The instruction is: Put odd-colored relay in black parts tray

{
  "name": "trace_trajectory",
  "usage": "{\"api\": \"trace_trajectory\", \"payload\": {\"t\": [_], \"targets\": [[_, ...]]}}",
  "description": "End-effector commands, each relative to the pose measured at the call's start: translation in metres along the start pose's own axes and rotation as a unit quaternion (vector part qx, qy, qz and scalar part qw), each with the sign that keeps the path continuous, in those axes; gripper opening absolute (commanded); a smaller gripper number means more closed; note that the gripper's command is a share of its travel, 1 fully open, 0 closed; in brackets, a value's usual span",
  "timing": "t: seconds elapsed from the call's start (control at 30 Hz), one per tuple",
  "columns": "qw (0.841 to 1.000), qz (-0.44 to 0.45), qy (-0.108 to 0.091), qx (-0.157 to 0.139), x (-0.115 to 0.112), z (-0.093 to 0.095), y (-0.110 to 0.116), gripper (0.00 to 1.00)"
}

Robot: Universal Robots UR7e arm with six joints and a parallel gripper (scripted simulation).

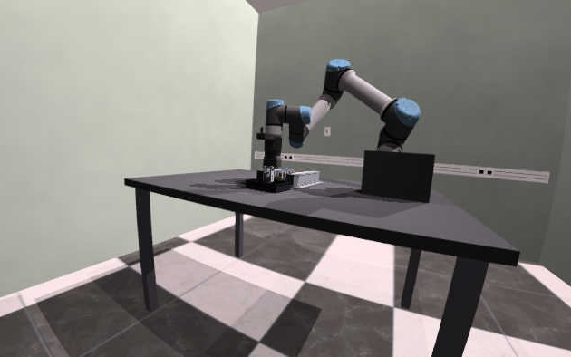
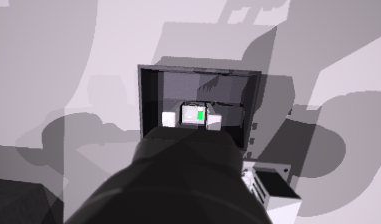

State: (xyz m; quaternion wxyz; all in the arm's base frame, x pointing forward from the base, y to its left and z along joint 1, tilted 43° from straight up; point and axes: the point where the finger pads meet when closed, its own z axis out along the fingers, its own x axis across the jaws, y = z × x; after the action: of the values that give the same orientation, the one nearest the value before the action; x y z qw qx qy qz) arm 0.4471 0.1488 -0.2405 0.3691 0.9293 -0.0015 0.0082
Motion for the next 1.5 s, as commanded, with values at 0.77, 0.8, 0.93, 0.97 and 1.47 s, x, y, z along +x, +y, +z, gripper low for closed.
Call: {"api": "trace_trajectory", "payload": {"t": [0.77, 0.8, 0.93, 0.97, 1.47], "targets": [[1.000, 0.000, 0.001, 0.000, 0.0005, 0.0129, -0.0002, 0.00], [1.000, 0.000, 0.001, 0.000, 0.0005, 0.0129, -0.0002, 0.00], [1.000, 0.000, 0.001, 0.000, 0.0005, 0.0129, -0.0002, 0.00], [1.000, 0.000, 0.001, 0.000, 0.0005, 0.0129, -0.0002, 0.00], [1.000, 0.000, 0.001, 0.000, 0.0005, 0.0129, -0.0002, 0.00]]}}
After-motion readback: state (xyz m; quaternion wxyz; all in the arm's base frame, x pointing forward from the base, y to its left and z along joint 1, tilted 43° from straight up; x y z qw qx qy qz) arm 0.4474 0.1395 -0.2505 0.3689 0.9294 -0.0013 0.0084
